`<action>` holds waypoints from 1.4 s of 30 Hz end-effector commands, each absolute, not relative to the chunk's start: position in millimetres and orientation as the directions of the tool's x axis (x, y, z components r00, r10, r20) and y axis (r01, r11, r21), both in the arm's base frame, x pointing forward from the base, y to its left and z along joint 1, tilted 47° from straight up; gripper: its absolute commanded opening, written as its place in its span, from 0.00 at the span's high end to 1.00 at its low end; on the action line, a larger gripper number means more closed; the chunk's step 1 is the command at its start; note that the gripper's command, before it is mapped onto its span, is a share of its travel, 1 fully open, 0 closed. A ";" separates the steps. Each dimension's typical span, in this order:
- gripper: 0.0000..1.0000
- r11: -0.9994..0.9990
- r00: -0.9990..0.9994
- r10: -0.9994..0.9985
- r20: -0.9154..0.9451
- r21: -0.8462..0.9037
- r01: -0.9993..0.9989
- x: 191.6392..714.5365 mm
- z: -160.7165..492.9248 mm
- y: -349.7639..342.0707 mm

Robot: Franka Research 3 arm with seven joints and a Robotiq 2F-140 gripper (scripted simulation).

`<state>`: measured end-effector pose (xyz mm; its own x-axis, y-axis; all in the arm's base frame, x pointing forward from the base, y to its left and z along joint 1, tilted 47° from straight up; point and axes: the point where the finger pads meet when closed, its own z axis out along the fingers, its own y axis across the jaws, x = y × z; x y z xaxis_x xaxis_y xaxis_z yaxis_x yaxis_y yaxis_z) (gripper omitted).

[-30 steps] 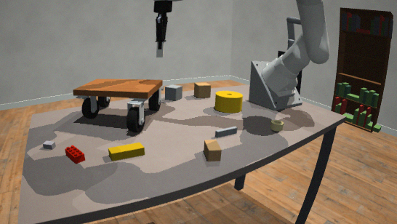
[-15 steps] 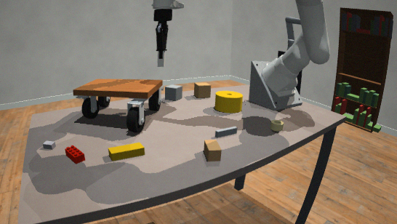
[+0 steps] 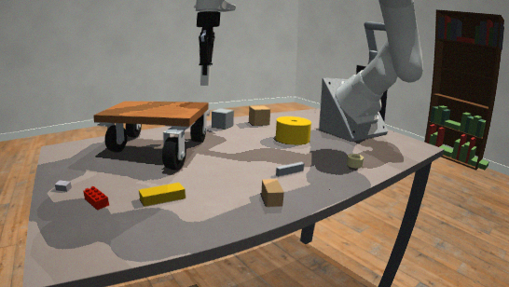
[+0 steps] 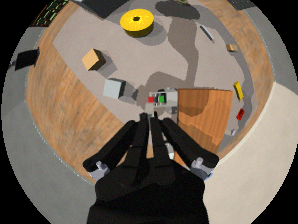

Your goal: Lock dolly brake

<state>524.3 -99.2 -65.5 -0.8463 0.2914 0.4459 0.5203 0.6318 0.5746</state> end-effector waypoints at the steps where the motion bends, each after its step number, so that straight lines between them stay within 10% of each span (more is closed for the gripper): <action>1: 1.00 0.632 -0.849 0.292 0.440 0.577 0.517 525.5 -65.7 -99.5; 42: 1.00 0.631 -0.850 0.292 0.439 0.579 0.516 523.9 -77.6 -86.9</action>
<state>523.3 -92.0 -72.8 -0.8459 0.2949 0.4444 0.5219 0.6289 0.5762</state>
